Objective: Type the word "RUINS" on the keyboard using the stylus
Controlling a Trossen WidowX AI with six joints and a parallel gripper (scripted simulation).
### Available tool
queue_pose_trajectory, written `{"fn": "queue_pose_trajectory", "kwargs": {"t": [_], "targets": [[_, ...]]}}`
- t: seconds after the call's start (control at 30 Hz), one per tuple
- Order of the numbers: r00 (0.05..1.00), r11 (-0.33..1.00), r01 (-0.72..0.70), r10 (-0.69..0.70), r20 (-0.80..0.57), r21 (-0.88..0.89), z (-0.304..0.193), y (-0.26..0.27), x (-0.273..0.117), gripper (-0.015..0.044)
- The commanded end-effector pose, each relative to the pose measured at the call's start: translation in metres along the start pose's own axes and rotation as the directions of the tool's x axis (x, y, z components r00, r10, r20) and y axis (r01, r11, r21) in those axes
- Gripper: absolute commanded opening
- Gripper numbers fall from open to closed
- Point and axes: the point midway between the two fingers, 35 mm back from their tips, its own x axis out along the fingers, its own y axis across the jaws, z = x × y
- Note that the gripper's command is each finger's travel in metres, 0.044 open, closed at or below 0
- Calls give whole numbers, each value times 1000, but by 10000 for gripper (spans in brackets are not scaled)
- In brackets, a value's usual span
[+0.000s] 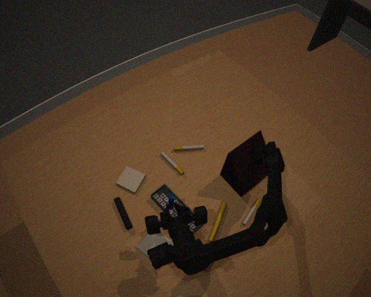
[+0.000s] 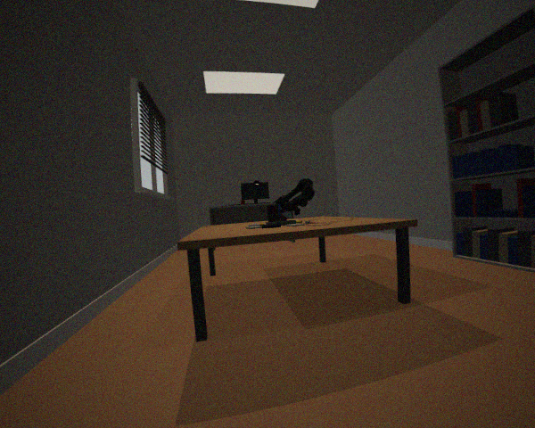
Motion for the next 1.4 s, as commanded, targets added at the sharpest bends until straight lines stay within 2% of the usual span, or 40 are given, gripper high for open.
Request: {"fn": "queue_pose_trajectory", "kwargs": {"t": [0.0,1.37], "targets": [[1000,1000,0,0,3,4,2,0,1,81],[1000,1000,-1,1,4,4,15,0,8,81]]}}
